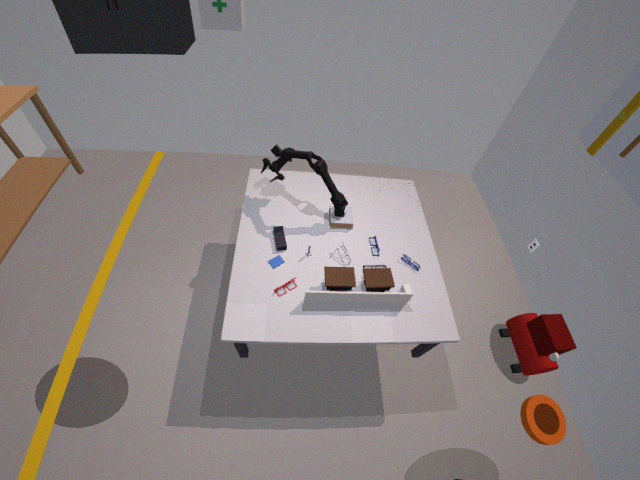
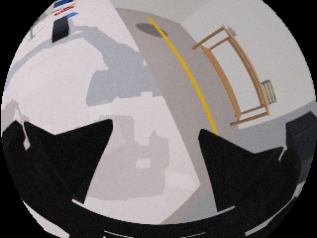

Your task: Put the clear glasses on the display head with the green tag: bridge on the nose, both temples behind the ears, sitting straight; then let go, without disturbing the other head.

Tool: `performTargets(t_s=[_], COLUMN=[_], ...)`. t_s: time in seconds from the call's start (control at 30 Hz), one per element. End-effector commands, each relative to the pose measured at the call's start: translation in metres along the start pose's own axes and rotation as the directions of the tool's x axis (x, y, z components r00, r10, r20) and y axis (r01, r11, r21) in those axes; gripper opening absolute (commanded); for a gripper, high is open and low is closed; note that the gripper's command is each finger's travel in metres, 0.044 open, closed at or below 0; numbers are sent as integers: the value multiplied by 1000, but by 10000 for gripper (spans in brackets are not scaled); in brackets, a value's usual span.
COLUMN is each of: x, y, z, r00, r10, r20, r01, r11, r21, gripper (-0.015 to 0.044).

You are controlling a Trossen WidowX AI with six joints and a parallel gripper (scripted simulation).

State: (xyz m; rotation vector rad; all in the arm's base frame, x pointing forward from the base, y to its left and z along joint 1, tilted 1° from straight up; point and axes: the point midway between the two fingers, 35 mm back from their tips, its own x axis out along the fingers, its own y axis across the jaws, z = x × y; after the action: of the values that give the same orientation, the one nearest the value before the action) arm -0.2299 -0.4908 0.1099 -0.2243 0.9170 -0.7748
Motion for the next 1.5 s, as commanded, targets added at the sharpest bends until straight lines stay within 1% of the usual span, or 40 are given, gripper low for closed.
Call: performTargets(t_s=[0.0, 0.03, 0.23, 0.3, 0.37, 0.53, 0.77, 1.0, 1.23, 1.47], x=[0, 0, 0, 6, 23, 59, 96, 106, 90, 48], y=[0, 0, 0, 3, 14, 49, 123, 214, 316, 425], z=[0, 0, 0, 11, 40, 103, 198, 279, 340, 377], r00=[1000, 1000, 1000, 1000, 998, 984, 940, 875, 799, 724], r10=[0, 0, 0, 17, 63, 176, 341, 481, 587, 650], r20=[0, 0, 0, 4, 14, 23, 8, -42, -126, -233], r01=[0, 0, 0, -17, -63, -175, -341, -483, -597, -685], r11=[1000, 1000, 1000, 1000, 997, 984, 939, 874, 800, 717], r21=[0, 0, 0, -13, -44, -35, -42, -52, -60, -130], gripper=[426, 440, 440, 387, 335, 204, 200, 200, 200, 200])
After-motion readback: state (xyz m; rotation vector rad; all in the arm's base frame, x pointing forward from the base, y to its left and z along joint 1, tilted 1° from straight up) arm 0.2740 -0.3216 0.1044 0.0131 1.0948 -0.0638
